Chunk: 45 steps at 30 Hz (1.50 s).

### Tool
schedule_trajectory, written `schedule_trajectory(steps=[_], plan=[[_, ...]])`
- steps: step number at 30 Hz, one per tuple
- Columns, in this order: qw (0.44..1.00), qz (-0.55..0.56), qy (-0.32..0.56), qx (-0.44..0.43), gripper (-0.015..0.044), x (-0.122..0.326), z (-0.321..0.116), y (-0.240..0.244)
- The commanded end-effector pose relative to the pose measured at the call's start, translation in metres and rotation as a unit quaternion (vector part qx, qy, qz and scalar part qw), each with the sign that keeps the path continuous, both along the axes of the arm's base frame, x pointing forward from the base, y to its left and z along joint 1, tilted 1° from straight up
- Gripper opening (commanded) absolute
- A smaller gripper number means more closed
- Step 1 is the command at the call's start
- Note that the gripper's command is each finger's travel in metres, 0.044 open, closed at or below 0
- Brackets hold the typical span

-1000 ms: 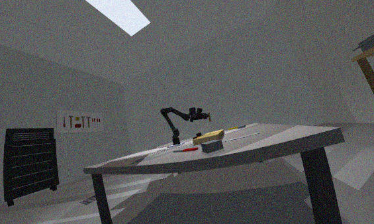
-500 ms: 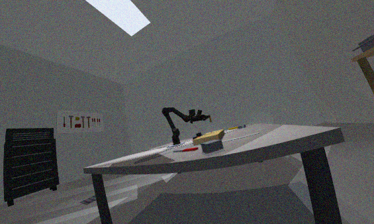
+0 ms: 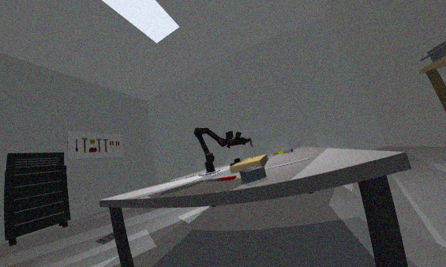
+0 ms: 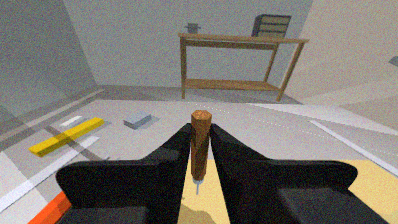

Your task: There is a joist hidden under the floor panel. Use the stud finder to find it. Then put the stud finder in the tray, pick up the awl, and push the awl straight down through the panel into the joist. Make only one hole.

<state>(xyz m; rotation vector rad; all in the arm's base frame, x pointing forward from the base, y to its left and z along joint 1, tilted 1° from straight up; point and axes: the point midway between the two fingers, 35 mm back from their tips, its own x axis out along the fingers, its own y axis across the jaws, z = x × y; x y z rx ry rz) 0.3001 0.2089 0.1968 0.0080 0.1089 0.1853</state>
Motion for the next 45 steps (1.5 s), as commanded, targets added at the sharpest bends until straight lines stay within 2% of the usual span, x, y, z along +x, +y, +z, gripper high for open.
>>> schedule_trajectory(steps=[1, 45], plan=[[1.0, 0.002, -0.002, 0.004, 0.0, 0.0, -0.001, 0.001], [1.0, 0.002, -0.001, 0.004, 0.0, 0.0, -0.035, 0.002]])
